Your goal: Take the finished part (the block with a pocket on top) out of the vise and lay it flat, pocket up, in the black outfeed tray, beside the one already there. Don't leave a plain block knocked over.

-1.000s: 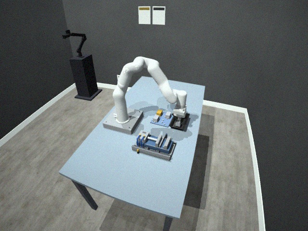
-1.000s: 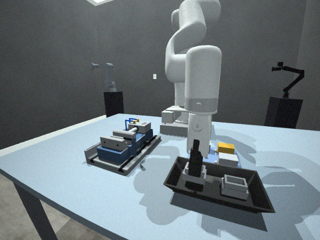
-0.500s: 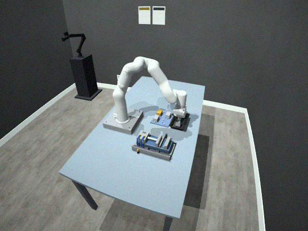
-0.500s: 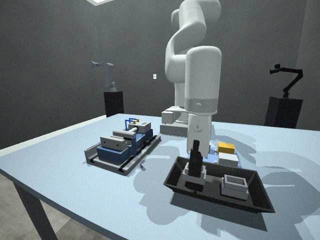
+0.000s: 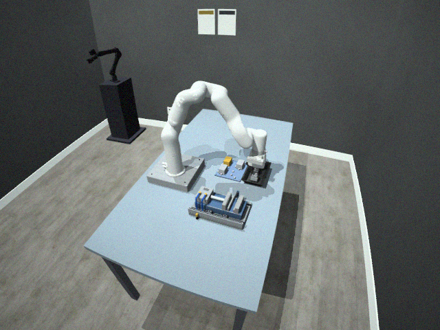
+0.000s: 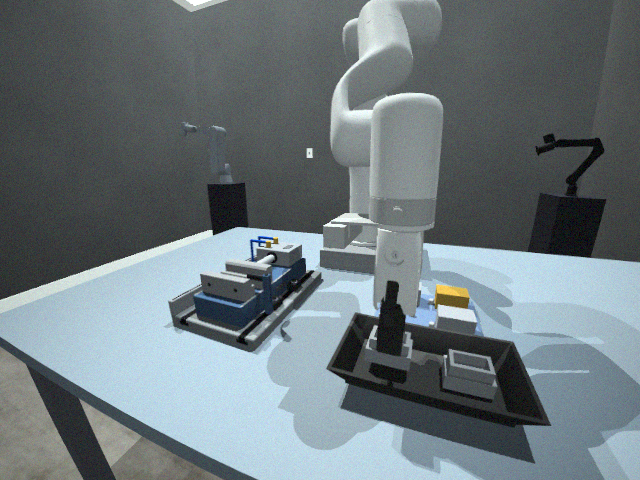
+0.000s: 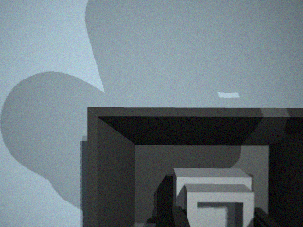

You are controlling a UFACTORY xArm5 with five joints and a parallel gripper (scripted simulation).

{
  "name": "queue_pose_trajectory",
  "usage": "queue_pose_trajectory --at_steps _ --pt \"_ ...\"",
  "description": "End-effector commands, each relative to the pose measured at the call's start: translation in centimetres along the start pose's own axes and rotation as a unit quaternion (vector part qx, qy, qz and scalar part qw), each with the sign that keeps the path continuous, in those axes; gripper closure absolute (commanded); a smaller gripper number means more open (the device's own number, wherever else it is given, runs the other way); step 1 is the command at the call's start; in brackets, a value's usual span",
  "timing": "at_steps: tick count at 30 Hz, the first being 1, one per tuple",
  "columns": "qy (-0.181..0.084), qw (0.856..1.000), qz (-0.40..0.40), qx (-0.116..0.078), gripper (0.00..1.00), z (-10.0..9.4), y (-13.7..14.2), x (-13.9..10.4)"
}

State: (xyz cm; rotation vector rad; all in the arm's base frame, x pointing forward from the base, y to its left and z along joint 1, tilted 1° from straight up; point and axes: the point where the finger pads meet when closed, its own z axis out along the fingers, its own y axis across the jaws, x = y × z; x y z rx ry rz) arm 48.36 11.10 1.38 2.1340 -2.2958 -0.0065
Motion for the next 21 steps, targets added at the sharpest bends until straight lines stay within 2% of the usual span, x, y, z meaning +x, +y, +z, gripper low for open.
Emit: queue_pose_trajectory --at_steps 1,21 --pt "-0.001 1.000 0.000 0.002 1.00 -0.05 -0.17 -0.05" --pt "-0.001 1.000 0.000 0.002 1.00 0.85 -0.20 -0.05"
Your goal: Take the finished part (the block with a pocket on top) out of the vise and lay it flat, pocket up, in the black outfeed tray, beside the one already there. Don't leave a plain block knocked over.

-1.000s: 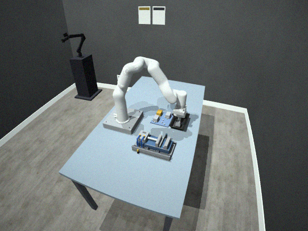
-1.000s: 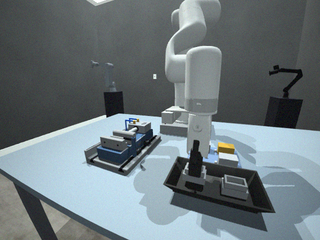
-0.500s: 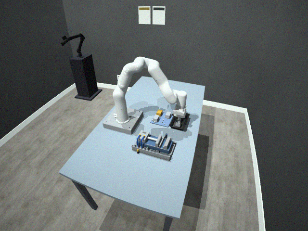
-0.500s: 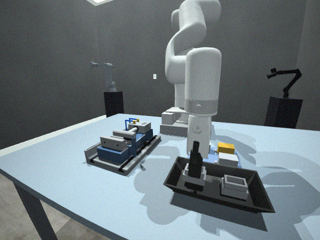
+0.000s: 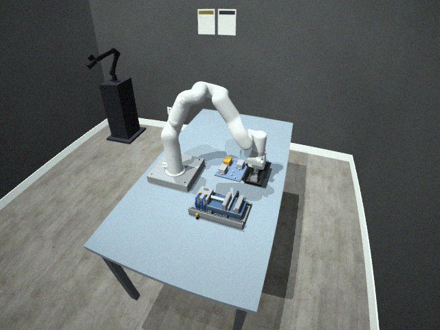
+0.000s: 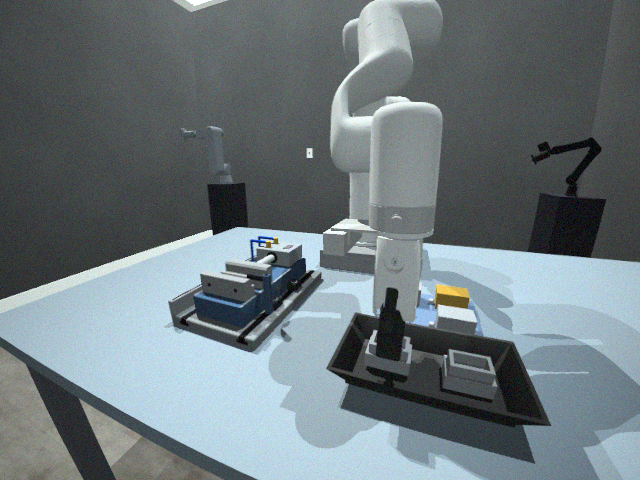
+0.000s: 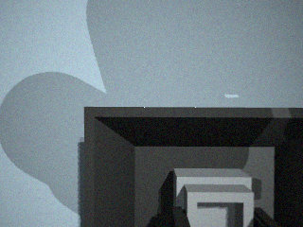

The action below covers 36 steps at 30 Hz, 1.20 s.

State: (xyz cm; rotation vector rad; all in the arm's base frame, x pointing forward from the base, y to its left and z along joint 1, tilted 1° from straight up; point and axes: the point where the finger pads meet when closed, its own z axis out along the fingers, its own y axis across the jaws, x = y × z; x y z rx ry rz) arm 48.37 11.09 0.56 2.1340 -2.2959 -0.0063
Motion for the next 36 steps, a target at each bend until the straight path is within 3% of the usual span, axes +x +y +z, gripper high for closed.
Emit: queue_pose_trajectory --at_steps 1,24,25,36 --pt "-0.001 1.000 0.000 0.002 1.00 0.07 -0.17 -0.05" --pt "-0.001 1.000 0.000 0.002 1.00 0.23 -0.18 -0.05" --pt "-0.001 1.000 0.000 0.002 0.31 0.23 -0.18 -0.05" --pt "-0.001 1.000 0.000 0.002 0.31 0.23 -0.18 -0.05"
